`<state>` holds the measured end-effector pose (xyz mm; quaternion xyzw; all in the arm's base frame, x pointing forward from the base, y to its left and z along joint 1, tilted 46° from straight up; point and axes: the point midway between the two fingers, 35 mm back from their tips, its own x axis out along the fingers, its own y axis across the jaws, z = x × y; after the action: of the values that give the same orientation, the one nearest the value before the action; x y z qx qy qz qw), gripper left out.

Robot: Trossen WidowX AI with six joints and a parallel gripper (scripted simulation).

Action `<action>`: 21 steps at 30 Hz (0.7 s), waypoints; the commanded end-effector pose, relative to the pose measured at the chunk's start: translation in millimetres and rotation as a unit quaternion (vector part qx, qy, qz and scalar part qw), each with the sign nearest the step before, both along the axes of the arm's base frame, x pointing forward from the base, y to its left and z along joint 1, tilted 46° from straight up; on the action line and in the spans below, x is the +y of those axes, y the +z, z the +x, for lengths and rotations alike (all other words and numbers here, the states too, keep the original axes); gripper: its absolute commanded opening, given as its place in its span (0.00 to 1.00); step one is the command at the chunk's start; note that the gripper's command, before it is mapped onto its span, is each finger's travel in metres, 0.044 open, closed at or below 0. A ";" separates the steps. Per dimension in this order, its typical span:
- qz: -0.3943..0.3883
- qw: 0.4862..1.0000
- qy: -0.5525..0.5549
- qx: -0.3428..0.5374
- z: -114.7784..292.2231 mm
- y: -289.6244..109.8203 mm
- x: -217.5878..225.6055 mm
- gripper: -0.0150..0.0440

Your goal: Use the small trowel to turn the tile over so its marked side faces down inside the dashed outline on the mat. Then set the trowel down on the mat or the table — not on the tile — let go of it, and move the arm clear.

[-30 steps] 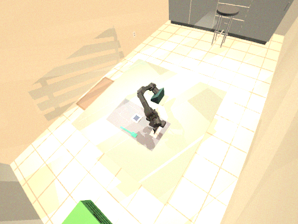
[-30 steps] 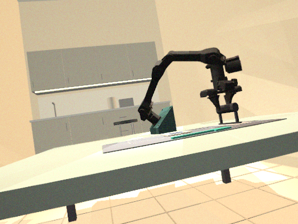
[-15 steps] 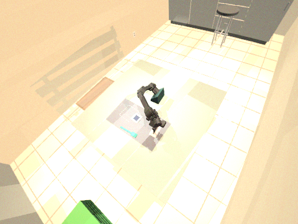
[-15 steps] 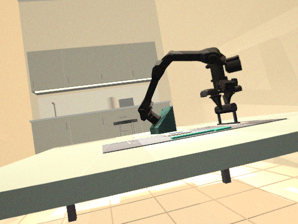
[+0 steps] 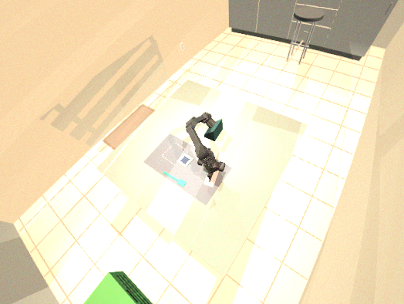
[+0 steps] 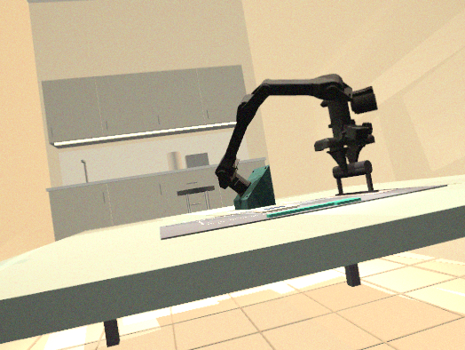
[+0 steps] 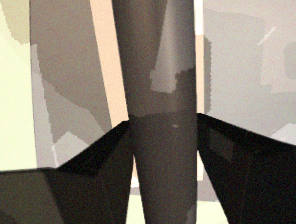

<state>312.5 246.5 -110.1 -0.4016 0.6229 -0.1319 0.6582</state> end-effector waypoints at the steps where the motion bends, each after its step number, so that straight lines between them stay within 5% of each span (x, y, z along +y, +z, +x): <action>1: -0.012 0.998 0.040 0.037 0.0 -0.2 -0.6 0.47; 21: -0.067 0.937 0.248 0.235 0.0 -0.2 -0.5 0.47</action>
<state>312.5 246.6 -110.1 -0.5844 0.6332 0.0658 0.5032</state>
